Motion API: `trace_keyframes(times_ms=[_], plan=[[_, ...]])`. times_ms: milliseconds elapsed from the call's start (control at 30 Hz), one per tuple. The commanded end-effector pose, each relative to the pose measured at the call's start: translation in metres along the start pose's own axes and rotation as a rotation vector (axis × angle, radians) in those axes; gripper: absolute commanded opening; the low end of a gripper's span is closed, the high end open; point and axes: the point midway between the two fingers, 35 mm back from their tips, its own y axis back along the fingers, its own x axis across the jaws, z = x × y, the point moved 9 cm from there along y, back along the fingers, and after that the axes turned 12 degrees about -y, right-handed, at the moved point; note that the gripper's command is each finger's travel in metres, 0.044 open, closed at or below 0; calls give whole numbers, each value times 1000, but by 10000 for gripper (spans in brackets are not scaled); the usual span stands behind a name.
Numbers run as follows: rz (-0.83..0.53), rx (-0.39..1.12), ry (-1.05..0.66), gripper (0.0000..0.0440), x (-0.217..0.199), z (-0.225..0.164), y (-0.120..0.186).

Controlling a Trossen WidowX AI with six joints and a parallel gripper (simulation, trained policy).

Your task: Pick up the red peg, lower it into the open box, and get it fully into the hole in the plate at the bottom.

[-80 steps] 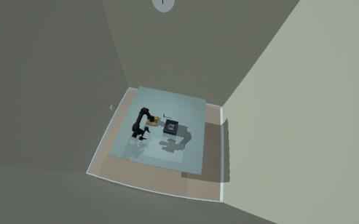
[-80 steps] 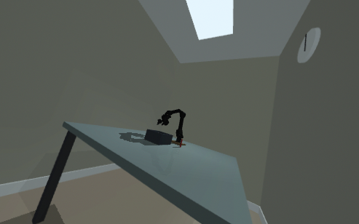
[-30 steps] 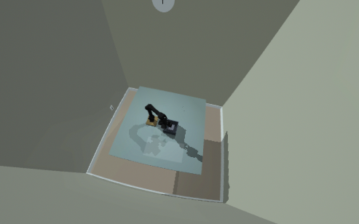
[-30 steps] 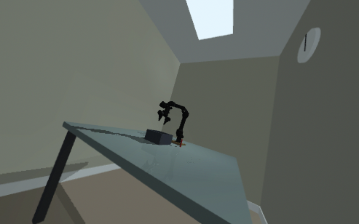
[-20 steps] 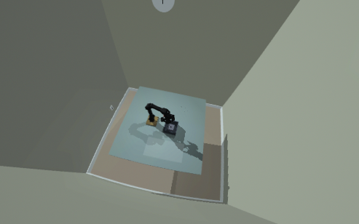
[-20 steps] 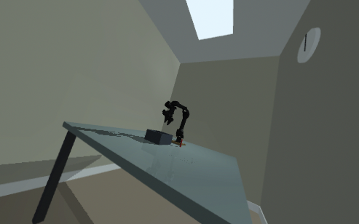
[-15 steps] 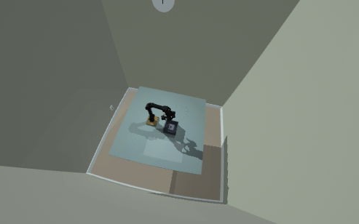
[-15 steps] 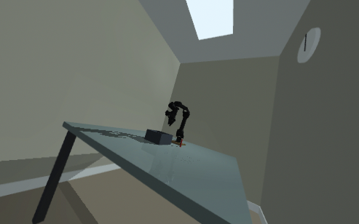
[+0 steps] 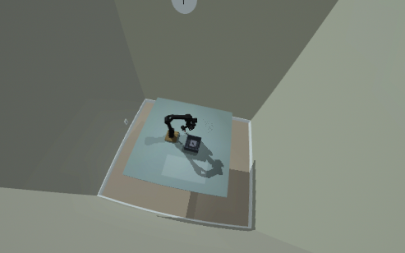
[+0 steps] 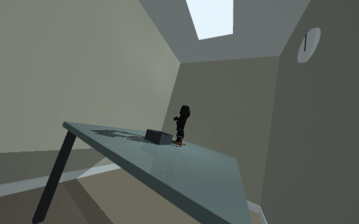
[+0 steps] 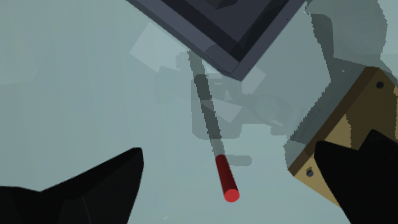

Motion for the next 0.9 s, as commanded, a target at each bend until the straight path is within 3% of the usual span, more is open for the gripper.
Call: trace_keyframes(times_ms=[0, 433, 867], plan=[[-52, -10, 40, 440, -3, -21, -12], [-100, -65, 160, 440, -12, -76, -64], [-51, -148, 232, 431, -20, -94, -119]])
